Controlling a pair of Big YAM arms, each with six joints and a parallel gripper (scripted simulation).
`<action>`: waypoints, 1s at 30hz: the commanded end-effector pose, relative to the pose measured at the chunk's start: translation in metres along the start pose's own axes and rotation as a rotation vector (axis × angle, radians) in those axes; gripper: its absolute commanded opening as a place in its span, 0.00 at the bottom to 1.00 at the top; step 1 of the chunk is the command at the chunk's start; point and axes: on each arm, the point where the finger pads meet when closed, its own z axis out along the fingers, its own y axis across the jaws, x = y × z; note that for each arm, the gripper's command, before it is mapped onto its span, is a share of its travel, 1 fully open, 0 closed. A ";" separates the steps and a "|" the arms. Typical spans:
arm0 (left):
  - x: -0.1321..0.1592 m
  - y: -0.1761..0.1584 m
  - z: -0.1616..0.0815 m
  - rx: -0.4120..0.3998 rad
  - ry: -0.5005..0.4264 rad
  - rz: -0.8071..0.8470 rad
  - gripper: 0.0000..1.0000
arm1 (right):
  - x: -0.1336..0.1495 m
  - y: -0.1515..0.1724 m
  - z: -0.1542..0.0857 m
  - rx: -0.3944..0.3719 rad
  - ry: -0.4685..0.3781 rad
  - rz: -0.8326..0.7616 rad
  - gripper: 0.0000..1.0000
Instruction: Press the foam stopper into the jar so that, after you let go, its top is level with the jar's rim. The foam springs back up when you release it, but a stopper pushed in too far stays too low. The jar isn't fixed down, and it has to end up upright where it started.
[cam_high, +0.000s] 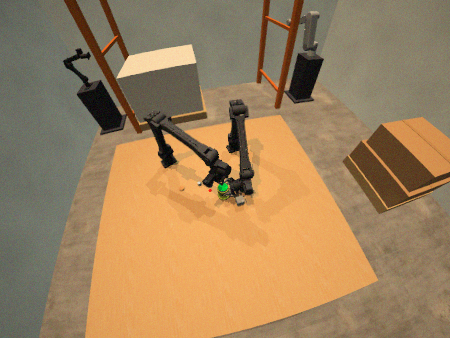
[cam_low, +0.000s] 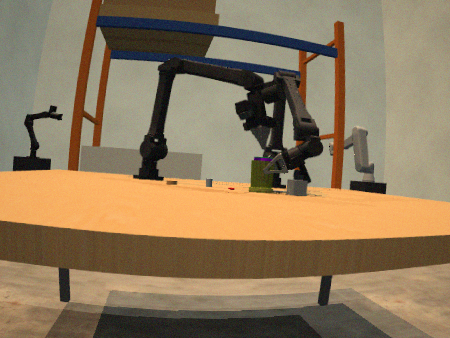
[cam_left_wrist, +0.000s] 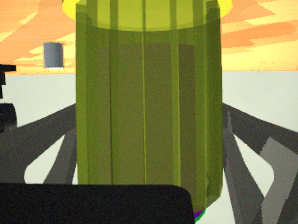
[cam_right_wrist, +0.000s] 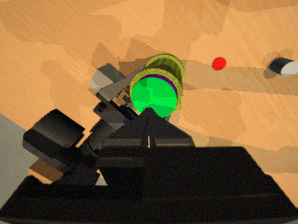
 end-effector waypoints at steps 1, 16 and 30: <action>0.003 -0.014 0.007 0.001 -0.007 0.001 0.64 | 0.005 0.032 -0.040 -0.112 0.005 -0.008 0.00; 0.003 -0.014 0.007 0.001 -0.007 0.001 0.64 | 0.006 0.029 -0.031 -0.089 0.006 -0.013 0.00; 0.003 -0.014 0.007 0.001 -0.007 0.001 0.64 | 0.006 -0.001 0.026 -0.006 0.003 -0.015 0.00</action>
